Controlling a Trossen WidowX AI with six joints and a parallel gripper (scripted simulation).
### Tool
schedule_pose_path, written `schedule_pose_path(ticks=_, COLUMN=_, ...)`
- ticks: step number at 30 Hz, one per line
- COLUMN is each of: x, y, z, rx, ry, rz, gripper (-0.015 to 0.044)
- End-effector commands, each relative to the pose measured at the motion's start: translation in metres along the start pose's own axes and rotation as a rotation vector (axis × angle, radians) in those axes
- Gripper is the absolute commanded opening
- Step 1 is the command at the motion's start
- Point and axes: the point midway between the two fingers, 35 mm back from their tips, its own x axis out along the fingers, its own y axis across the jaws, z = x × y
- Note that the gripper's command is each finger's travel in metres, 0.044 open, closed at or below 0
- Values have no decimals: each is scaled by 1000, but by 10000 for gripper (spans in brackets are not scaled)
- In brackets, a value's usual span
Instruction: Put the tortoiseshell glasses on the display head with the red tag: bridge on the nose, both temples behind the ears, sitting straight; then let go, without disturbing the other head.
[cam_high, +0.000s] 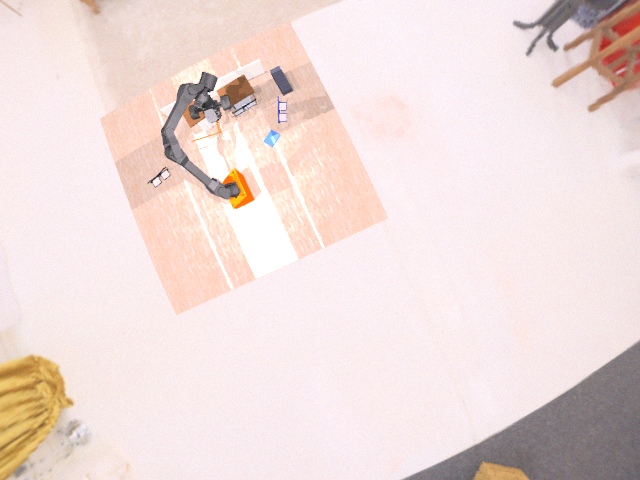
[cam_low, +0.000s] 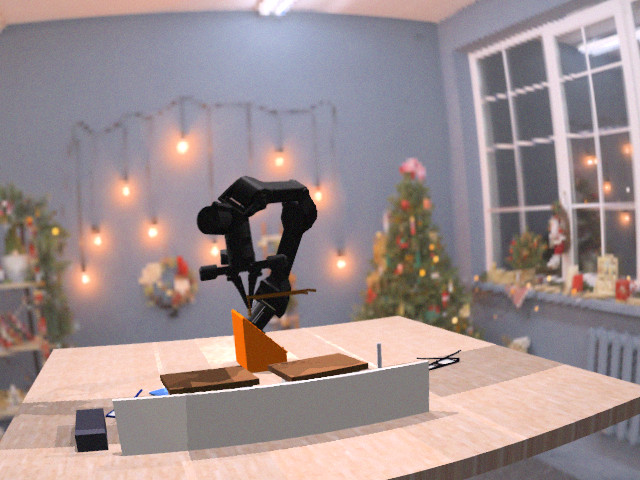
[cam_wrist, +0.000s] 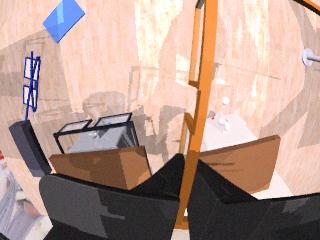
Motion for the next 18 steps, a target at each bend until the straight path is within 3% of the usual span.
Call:
schedule_pose_path(ticks=1, x=-5, y=23, z=13, rx=98, ry=7, rz=-17, gripper=0)
schedule_pose_path(ticks=18, x=-30, y=108, z=83, rx=518, ry=92, rz=-145, gripper=0)
